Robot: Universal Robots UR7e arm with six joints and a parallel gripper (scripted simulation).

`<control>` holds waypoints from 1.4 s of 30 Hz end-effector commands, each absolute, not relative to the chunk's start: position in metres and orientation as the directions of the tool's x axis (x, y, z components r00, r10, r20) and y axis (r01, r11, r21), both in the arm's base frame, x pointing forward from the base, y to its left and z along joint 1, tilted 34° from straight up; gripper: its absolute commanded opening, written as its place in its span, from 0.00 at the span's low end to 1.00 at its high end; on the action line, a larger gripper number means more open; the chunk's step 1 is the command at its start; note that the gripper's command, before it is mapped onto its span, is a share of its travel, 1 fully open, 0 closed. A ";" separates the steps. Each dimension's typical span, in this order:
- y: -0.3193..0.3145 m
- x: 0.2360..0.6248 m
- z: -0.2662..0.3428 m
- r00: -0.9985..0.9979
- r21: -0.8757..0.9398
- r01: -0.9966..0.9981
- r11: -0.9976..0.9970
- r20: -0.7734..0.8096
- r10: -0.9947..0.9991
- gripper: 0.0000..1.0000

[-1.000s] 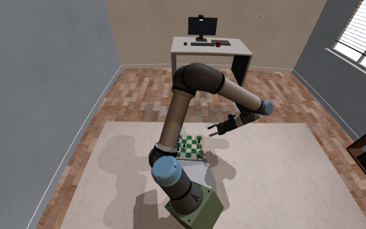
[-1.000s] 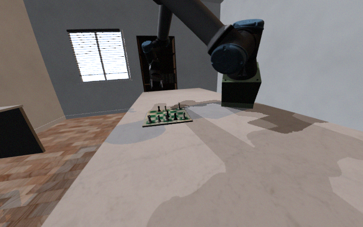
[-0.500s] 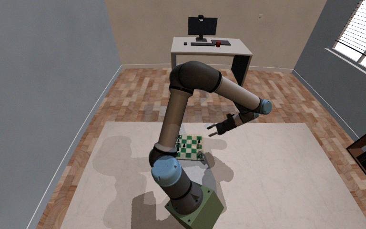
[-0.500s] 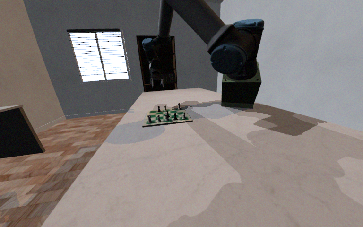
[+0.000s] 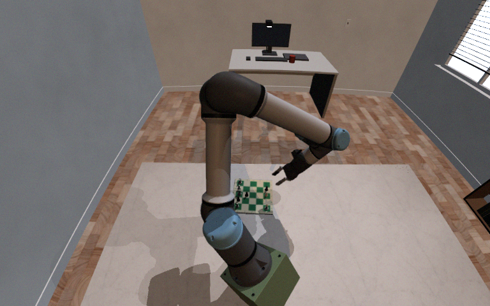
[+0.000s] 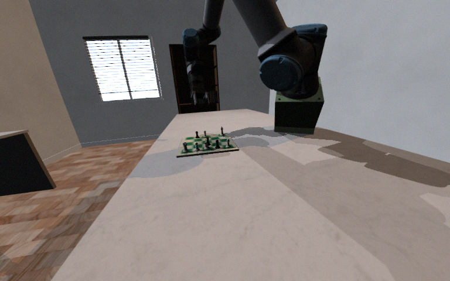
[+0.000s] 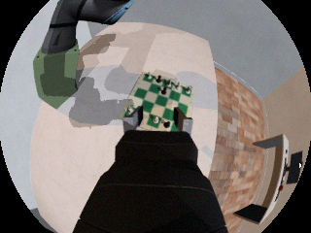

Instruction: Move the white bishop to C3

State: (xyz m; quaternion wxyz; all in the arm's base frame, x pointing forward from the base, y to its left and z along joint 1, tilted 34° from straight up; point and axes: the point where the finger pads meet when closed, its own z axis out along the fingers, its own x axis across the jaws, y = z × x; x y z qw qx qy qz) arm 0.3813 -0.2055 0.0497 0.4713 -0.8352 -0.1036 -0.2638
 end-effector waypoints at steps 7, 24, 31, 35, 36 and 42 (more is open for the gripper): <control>-0.181 0.351 0.055 0.852 -0.593 0.368 -0.716 0.523 0.005 1.00; -0.150 0.317 0.046 0.875 -0.349 0.255 -0.902 0.480 0.061 1.00; -0.146 0.312 0.043 0.878 -0.312 0.236 -0.920 0.474 0.064 1.00; -0.146 0.312 0.043 0.878 -0.309 0.235 -0.922 0.474 0.065 1.00; -0.146 0.312 0.043 0.878 -0.309 0.235 -0.922 0.474 0.065 1.00; -0.146 0.312 0.043 0.878 -0.309 0.235 -0.922 0.474 0.065 1.00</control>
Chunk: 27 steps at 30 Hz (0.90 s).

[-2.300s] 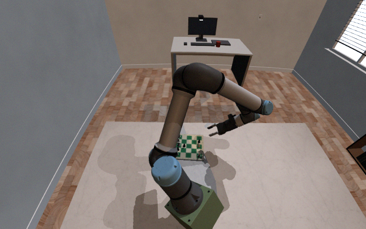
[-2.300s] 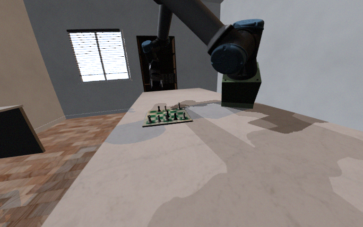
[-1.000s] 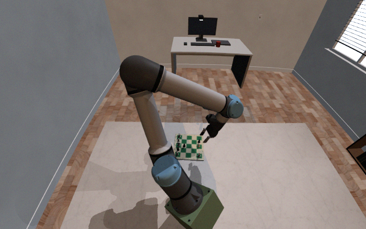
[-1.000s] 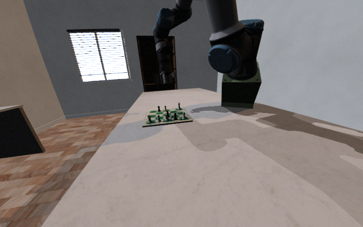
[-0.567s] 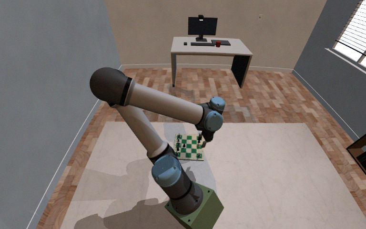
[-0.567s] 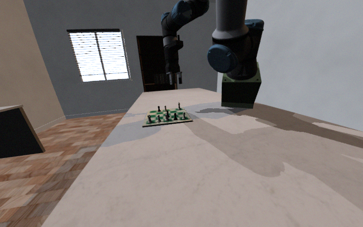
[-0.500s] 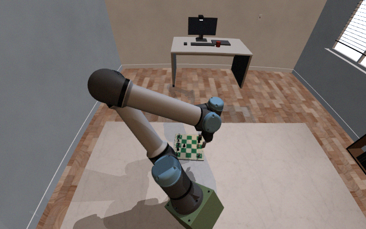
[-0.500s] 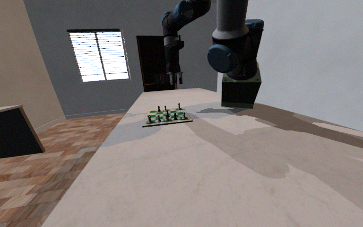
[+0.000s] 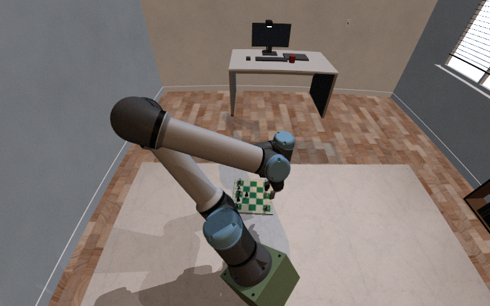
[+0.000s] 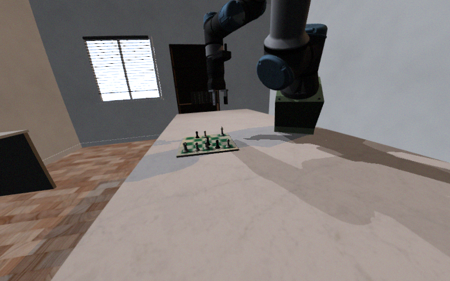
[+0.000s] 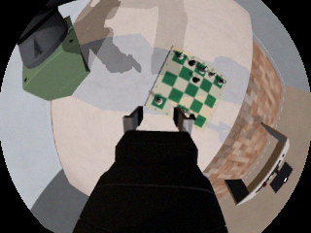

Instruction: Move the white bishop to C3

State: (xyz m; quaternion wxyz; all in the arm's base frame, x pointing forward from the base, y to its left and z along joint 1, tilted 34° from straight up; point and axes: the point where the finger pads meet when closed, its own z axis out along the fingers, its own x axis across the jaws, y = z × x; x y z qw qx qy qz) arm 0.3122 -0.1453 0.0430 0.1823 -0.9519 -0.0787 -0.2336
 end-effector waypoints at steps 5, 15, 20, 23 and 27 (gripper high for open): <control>-0.146 0.312 0.043 0.878 -0.309 0.235 -0.922 0.474 0.065 1.00; -0.146 0.312 0.043 0.876 -0.305 0.243 -0.921 0.477 0.074 1.00; -0.145 0.312 0.043 0.870 -0.293 0.265 -0.919 0.484 0.097 1.00; -0.145 0.311 0.042 0.863 -0.281 0.287 -0.916 0.491 0.120 1.00; -0.144 0.310 0.041 0.848 -0.257 0.327 -0.909 0.504 0.163 1.00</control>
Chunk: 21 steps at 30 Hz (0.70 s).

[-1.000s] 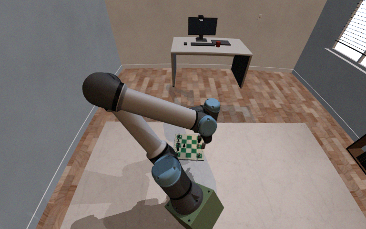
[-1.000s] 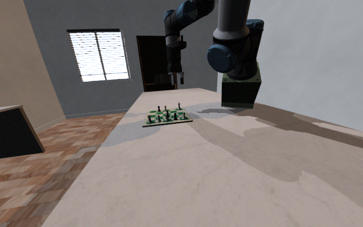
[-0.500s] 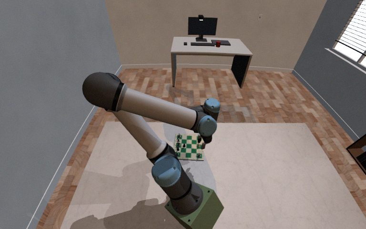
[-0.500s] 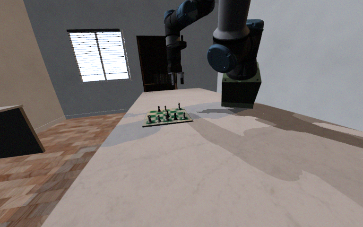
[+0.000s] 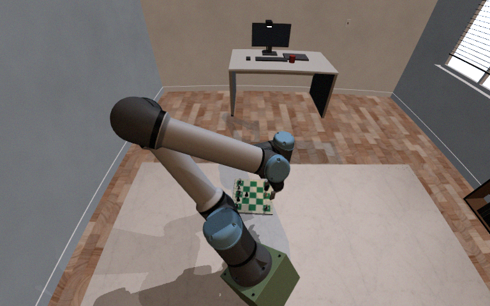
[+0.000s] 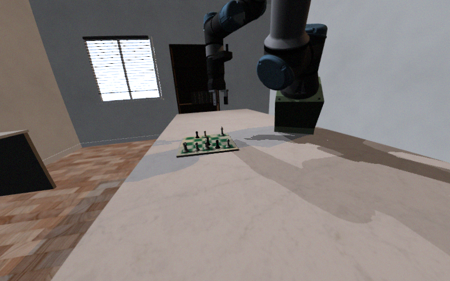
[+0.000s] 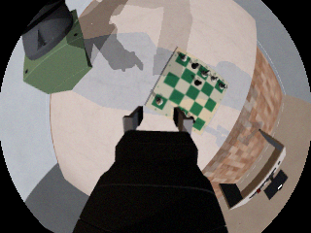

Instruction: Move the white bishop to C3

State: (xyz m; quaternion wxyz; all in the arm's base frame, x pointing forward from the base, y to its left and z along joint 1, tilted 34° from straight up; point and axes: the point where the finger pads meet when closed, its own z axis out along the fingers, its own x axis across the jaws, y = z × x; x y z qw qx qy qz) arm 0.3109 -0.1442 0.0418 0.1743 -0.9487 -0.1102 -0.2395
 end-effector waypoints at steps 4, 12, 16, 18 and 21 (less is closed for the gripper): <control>-0.144 0.310 0.041 0.838 -0.242 0.352 -0.904 0.511 0.190 1.00; -0.141 0.307 0.037 0.770 -0.156 0.484 -0.861 0.544 0.334 1.00; -0.140 0.305 0.035 0.713 -0.096 0.564 -0.820 0.557 0.425 1.00; -0.140 0.304 0.034 0.678 -0.063 0.605 -0.793 0.562 0.473 1.00; -0.140 0.304 0.034 0.659 -0.045 0.627 -0.778 0.564 0.498 1.00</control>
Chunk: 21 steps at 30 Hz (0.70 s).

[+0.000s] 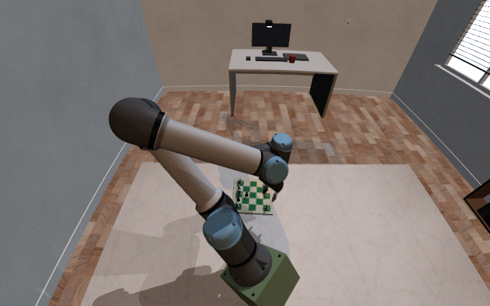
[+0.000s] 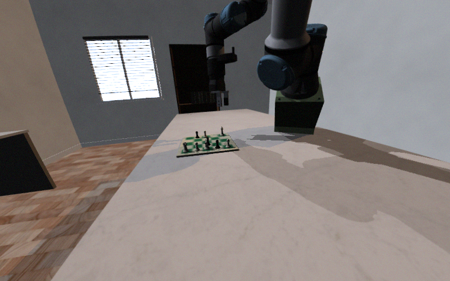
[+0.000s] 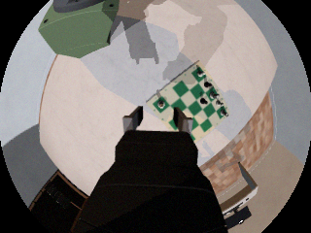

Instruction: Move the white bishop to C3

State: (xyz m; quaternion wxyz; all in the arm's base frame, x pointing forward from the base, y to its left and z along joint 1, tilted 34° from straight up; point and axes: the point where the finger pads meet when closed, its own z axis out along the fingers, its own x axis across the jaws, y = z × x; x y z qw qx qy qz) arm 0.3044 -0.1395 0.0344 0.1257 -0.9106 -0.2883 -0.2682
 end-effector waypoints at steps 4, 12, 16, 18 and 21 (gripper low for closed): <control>-0.139 0.302 0.031 0.568 0.032 0.710 -0.703 0.564 0.599 1.00; -0.138 0.299 0.025 0.323 0.203 0.850 -0.486 0.527 0.786 1.00; -0.138 0.299 0.022 0.212 0.269 0.884 -0.382 0.497 0.841 1.00; -0.138 0.298 0.021 0.173 0.290 0.893 -0.345 0.485 0.857 1.00; -0.139 0.298 0.019 0.053 0.352 0.908 -0.228 0.442 0.895 1.00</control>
